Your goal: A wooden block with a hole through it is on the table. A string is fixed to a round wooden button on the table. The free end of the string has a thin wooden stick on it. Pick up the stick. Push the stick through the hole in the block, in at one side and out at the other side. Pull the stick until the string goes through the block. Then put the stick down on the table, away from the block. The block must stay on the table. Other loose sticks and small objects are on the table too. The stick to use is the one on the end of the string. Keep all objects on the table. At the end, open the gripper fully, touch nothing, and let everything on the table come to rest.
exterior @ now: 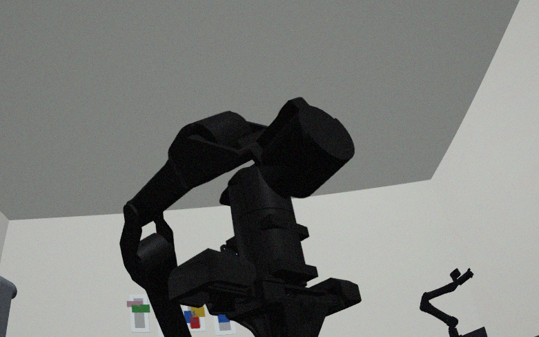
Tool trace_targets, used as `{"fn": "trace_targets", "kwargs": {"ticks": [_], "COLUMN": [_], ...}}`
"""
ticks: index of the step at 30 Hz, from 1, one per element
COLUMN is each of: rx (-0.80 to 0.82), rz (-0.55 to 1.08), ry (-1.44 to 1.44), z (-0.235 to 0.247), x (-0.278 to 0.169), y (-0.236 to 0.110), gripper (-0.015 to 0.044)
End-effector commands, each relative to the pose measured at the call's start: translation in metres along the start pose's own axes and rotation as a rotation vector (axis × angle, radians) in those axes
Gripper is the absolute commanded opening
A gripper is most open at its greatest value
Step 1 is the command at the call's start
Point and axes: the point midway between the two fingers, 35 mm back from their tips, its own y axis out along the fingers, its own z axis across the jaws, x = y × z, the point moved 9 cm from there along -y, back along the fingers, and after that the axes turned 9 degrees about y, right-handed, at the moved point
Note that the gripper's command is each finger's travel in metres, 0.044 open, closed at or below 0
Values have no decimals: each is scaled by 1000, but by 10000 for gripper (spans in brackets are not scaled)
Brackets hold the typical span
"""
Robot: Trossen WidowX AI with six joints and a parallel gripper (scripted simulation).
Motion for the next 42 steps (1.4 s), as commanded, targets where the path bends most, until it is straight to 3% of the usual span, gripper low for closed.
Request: {"fn": "trace_targets", "kwargs": {"ticks": [1, 42], "rx": [-1, -1], "rz": [-6, -6], "ry": [0, 0], "z": [-3, -23], "x": [-5, -6], "y": [3, 29], "gripper": [0, 0]}}
